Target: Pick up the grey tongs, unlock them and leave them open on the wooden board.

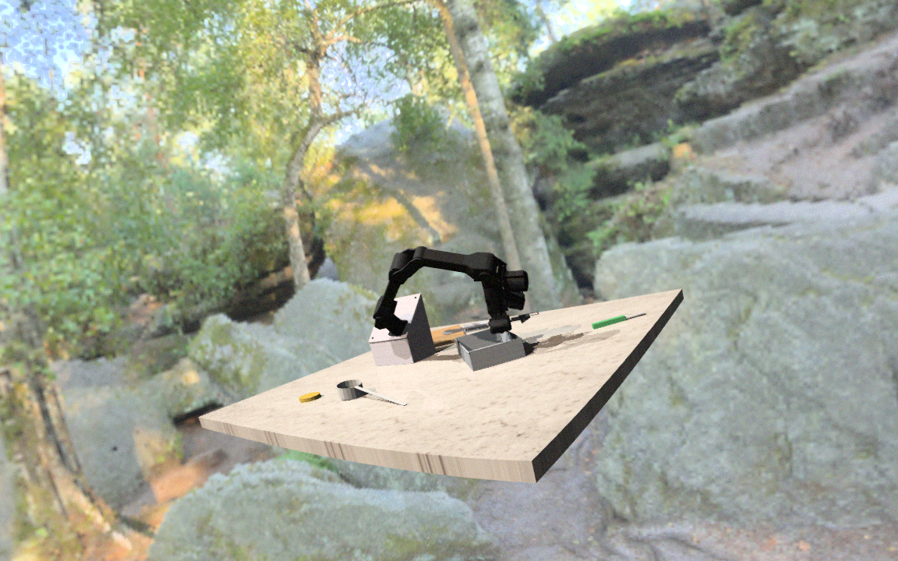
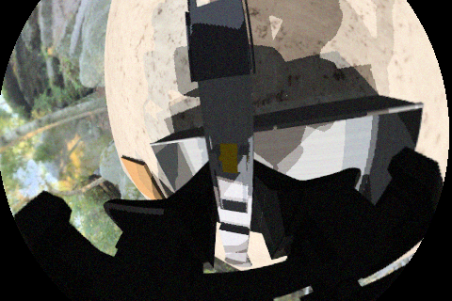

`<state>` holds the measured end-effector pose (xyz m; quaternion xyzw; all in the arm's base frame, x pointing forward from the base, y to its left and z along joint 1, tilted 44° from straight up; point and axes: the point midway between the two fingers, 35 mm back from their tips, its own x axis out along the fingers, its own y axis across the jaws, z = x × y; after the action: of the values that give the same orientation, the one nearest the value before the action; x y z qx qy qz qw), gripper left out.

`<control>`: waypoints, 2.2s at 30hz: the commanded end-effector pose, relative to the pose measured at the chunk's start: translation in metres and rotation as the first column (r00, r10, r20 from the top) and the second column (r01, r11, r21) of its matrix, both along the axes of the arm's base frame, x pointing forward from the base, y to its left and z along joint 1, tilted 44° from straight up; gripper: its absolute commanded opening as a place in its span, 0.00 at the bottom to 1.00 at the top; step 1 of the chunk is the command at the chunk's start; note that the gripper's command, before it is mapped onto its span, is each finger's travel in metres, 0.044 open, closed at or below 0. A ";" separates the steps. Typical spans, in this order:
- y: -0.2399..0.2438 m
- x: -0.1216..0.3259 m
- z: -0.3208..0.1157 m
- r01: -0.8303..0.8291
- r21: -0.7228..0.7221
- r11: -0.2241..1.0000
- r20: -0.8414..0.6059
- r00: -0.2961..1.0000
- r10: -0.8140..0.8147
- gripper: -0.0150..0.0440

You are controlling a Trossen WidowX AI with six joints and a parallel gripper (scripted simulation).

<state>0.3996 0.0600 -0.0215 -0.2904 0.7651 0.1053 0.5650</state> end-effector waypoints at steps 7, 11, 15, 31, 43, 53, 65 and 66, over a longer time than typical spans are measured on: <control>0.031 -0.002 0.031 -0.017 0.014 1.000 0.025 1.000 0.017 0.00; 0.031 -0.002 0.031 -0.017 0.014 1.000 0.025 1.000 0.017 0.00; 0.031 -0.002 0.030 -0.026 -0.010 1.000 0.036 0.999 0.027 0.00; 0.023 -0.003 0.032 -0.120 -0.378 0.918 0.217 0.953 0.214 0.00; 0.025 -0.003 0.032 -0.130 -0.403 0.906 0.226 0.945 0.236 0.00; 0.084 -0.024 0.000 -0.279 -0.372 0.885 0.145 0.925 0.352 0.00; 0.162 -0.075 -0.046 -0.489 -0.312 0.814 0.000 0.857 0.515 0.00; 0.167 -0.080 -0.050 -0.505 -0.307 0.806 -0.012 0.849 0.528 0.00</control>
<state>0.3332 0.2078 -0.0630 -0.5612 0.6475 0.1044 0.5049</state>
